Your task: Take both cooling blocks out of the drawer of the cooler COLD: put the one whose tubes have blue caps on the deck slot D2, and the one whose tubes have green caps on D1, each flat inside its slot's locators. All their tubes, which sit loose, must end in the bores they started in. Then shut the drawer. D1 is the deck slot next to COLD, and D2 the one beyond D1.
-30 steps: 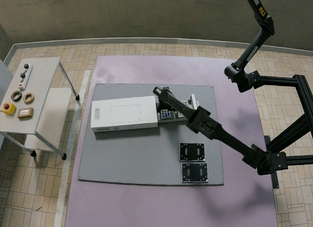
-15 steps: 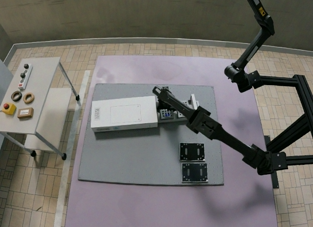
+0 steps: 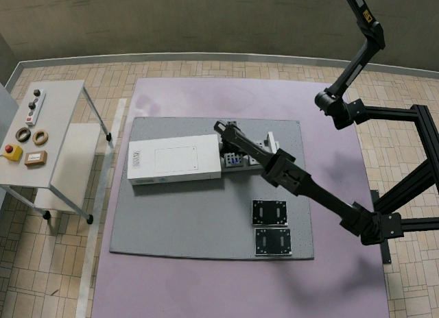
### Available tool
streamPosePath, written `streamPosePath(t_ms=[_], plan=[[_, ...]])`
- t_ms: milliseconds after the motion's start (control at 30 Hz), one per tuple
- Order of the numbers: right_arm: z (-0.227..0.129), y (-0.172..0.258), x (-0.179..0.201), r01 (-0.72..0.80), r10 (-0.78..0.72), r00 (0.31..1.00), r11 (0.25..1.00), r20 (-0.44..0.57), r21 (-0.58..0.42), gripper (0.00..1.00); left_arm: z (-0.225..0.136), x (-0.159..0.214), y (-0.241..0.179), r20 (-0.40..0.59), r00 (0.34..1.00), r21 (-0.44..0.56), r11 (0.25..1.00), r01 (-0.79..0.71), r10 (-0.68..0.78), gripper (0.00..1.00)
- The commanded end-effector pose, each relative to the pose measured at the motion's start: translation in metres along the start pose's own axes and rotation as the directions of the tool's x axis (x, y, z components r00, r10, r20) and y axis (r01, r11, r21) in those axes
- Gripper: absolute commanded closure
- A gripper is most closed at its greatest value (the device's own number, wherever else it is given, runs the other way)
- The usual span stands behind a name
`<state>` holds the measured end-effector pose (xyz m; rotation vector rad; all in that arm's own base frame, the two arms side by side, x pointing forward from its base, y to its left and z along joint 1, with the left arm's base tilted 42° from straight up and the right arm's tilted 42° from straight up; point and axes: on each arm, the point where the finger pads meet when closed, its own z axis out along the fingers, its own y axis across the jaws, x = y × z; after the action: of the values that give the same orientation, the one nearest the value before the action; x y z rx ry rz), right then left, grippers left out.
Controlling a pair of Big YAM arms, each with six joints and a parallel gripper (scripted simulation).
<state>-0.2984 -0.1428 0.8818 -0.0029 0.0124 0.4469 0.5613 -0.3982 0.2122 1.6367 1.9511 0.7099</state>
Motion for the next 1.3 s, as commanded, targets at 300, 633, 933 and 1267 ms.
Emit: streamPosePath(t_ms=[300, 633, 933, 1267], plan=[[0.001, -0.001, -0.012, 0.001, -0.001, 1.0, 1.0, 0.018, -0.001, 1.0, -0.016, 0.001, 0.016, 0.027, 0.999, -0.03, 0.999, 0.024, -0.024, 0.0], [0.001, -0.001, -0.012, 0.001, -0.001, 1.0, 1.0, 0.018, -0.001, 1.0, -0.016, -0.005, 0.015, 0.028, 0.999, -0.022, 1.0, 0.018, -0.017, 0.12], [0.001, -0.001, -0.012, 0.001, -0.001, 1.0, 1.0, 0.018, -0.001, 1.0, -0.014, -0.006, 0.012, 0.028, 0.999, -0.022, 1.0, 0.018, -0.017, 0.23], [0.001, -0.001, -0.012, 0.001, -0.001, 1.0, 1.0, 0.018, -0.001, 1.0, -0.014, -0.006, 0.012, 0.028, 0.999, -0.022, 1.0, 0.018, -0.017, 0.4]])
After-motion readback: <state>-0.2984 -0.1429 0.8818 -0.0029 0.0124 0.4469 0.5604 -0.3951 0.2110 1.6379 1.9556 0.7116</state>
